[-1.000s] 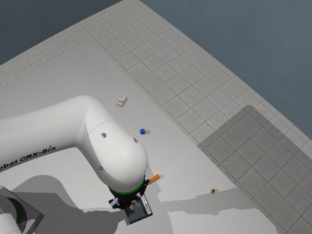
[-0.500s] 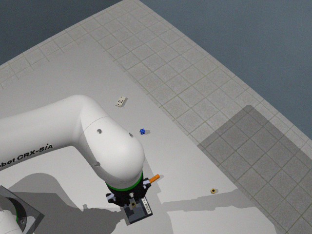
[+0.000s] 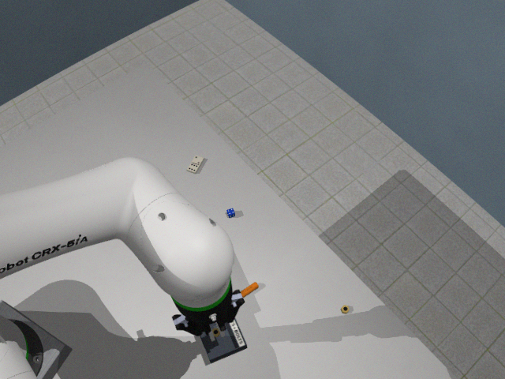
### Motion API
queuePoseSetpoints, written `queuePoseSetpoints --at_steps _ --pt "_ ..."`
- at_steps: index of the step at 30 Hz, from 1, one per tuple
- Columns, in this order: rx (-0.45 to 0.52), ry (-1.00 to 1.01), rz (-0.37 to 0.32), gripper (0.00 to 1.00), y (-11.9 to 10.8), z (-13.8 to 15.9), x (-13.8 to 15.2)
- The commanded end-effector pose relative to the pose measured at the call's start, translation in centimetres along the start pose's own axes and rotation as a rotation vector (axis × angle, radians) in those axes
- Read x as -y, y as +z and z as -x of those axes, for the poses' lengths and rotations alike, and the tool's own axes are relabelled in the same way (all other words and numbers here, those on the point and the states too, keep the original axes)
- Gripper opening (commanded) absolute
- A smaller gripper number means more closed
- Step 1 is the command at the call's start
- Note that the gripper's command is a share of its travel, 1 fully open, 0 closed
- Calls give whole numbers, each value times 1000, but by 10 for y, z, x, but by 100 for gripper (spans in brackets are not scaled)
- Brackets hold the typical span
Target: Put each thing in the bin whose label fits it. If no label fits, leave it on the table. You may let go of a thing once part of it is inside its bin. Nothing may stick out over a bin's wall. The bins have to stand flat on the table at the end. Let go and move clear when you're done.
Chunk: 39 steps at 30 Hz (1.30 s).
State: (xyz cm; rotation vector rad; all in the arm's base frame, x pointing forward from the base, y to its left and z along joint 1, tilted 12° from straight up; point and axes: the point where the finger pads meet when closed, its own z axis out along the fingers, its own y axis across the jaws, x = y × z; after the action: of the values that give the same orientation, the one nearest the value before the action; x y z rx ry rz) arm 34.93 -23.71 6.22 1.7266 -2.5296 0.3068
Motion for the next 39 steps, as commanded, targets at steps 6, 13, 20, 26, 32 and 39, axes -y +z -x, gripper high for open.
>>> queuePoseSetpoints --at_steps 6,13,20,26,32,39 --pt "0 0 0 16 16 0 0" --pt "0 0 0 16 26 0 0" --pt "0 0 0 16 40 0 0" --pt "0 0 0 16 41 0 0" --pt "0 0 0 16 41 0 0" --pt "0 0 0 27 41 0 0"
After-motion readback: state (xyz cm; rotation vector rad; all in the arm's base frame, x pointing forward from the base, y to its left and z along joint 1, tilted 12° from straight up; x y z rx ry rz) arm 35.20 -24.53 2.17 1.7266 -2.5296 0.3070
